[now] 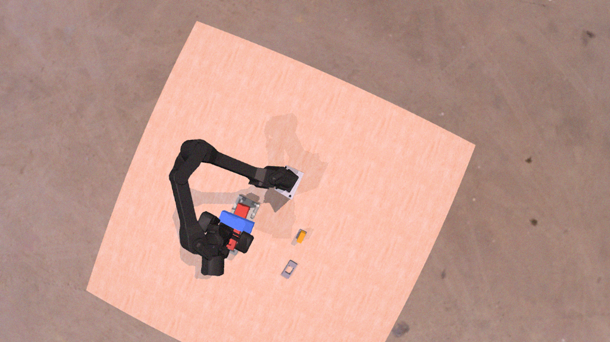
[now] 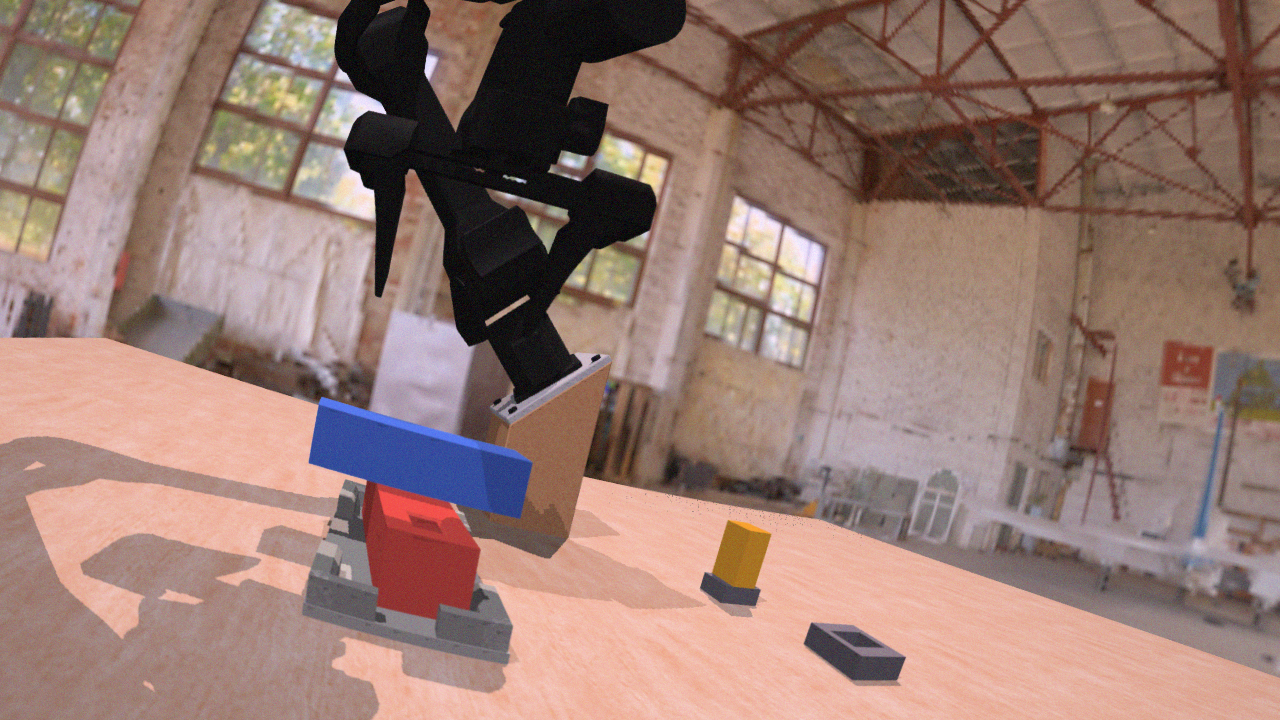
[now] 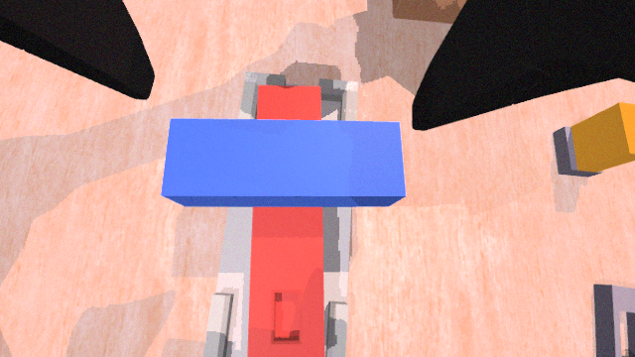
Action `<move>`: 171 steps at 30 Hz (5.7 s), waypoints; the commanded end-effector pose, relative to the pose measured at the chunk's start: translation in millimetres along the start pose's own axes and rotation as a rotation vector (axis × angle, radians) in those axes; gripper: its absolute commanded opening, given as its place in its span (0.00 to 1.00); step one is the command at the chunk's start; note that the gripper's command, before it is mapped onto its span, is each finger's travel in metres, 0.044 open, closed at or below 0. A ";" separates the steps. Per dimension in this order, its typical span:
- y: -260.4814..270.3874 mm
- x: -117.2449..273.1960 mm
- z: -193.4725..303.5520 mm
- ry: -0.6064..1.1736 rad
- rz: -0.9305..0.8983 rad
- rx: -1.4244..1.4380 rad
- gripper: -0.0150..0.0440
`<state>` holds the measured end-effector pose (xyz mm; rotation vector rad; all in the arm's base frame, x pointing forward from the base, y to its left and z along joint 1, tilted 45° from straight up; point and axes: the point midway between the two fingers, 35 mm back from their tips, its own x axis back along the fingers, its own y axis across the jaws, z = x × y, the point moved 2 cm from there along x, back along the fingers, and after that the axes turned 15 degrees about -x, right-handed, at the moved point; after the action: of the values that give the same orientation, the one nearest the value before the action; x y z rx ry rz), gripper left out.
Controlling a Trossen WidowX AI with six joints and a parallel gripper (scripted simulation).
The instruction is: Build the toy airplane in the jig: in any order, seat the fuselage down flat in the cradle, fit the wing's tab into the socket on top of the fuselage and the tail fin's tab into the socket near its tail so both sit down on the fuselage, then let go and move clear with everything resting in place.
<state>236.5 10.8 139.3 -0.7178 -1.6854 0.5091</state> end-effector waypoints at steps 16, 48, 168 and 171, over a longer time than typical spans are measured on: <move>220.4 2.6 123.0 0.004 -0.017 0.016 1.00; 222.3 -87.0 122.7 0.002 -0.014 0.015 1.00; 203.1 8.0 73.8 0.022 -0.059 0.035 0.25; 199.6 7.0 67.0 0.023 -0.063 0.036 0.25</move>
<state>200.7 164.5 -9.7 -0.6498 -1.6615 0.4876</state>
